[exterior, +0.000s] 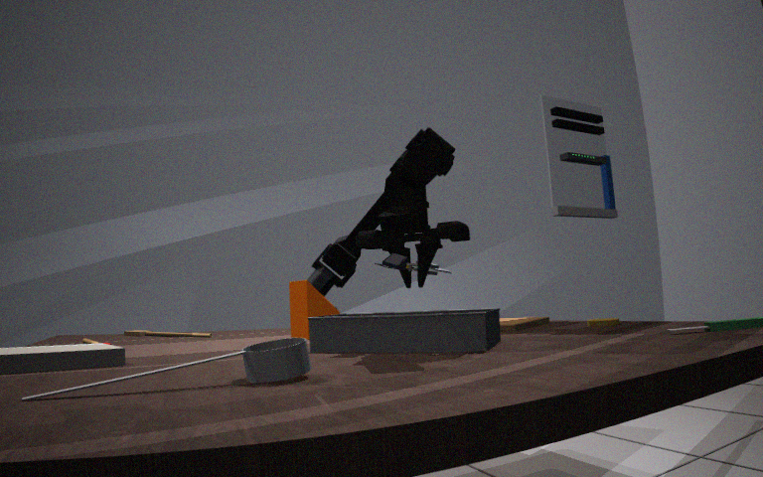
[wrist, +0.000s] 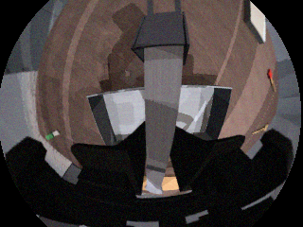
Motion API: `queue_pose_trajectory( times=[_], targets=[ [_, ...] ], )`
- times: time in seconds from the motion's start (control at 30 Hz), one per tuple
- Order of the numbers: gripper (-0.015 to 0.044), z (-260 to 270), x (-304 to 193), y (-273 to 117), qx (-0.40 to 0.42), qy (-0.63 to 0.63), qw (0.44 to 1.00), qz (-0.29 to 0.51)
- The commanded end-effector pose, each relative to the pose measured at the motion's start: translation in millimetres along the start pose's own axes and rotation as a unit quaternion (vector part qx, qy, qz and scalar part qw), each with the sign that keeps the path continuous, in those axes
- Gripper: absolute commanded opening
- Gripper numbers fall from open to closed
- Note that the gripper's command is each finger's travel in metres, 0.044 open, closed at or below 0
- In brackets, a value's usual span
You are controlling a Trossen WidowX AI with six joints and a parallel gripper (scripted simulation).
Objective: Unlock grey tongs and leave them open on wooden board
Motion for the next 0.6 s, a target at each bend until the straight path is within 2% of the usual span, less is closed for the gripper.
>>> queue_pose_trajectory(
  times=[0.0, 0.2, 0.57],
  targets=[
    [-0.0150, -1, 1, 0, -0.005, -0.001, 1.000, 0.000],
    [-0.0150, 12, -16, -5, -0.003, -0.028, 1.000, -0.001],
    [-0.0150, 55, -99, -26, -0.005, -0.155, 0.988, -0.002]
  ],
)
Point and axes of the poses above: the point midway between the two fingers, 35 mm back from their tips, its own y axis out along the fingers, its own z axis across the jaws, x = y × z, the point moved 2 cm from there along -y, back along the fingers
